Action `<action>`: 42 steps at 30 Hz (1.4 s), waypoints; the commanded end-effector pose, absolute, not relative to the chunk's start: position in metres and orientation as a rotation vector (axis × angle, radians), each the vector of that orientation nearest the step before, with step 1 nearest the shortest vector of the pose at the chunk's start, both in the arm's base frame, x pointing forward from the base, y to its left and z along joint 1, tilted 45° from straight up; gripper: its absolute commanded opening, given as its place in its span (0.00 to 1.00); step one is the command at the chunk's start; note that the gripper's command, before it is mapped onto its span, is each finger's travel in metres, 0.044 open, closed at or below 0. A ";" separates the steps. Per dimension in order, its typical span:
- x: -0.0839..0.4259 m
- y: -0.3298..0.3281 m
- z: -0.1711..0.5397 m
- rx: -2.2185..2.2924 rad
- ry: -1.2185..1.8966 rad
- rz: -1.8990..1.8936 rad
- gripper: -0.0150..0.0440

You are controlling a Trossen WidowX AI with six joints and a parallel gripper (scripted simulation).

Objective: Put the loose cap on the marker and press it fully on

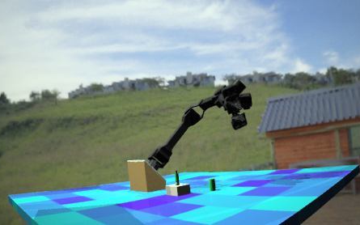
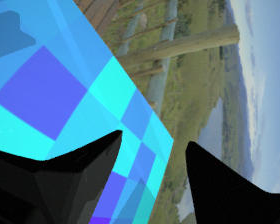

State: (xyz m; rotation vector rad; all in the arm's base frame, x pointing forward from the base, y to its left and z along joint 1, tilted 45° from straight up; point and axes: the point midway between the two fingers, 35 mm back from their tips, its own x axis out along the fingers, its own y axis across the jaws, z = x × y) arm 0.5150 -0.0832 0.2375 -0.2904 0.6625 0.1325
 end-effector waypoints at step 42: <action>0.352 0.054 0.063 0.475 1.411 0.719 0.65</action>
